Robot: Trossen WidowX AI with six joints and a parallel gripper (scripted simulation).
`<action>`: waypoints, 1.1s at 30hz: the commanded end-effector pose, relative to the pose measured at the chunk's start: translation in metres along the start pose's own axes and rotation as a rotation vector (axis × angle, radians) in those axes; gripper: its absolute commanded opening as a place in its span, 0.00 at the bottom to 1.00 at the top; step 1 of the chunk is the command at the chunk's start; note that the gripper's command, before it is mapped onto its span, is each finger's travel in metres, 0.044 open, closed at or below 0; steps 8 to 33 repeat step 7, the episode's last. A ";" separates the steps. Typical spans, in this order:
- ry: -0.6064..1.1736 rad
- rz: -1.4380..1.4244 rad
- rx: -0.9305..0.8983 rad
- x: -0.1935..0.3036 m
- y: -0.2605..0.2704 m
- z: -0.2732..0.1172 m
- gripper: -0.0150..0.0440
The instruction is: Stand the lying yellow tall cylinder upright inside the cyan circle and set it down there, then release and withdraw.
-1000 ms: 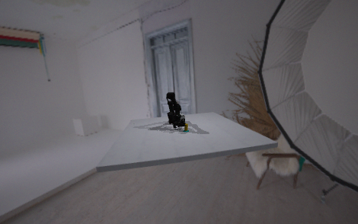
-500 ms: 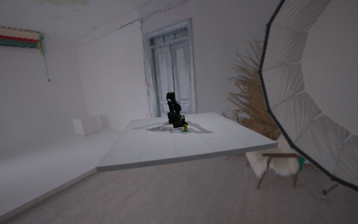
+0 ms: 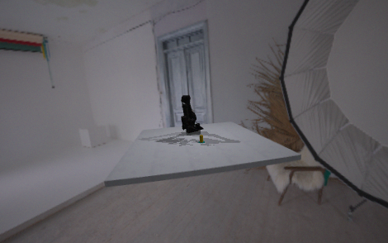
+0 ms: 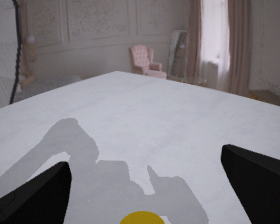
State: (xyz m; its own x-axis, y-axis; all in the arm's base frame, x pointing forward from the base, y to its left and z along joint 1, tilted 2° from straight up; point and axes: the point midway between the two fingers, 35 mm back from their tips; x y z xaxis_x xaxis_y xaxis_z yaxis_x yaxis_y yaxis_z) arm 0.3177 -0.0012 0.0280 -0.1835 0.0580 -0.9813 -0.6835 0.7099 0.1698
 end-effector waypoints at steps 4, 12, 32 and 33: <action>-0.021 0.003 0.004 -0.020 0.008 -0.005 0.93; -0.005 0.028 0.024 -0.019 -0.001 0.001 0.93; -0.005 0.028 0.024 -0.019 -0.001 0.001 0.93; -0.005 0.028 0.024 -0.019 -0.001 0.001 0.93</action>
Point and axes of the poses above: the point midway between the two fingers, 35 mm back from their tips, its own z axis out along the fingers, its own y axis across the jaws, x = y × z, and after that the axes turned 11 degrees about z, right-handed
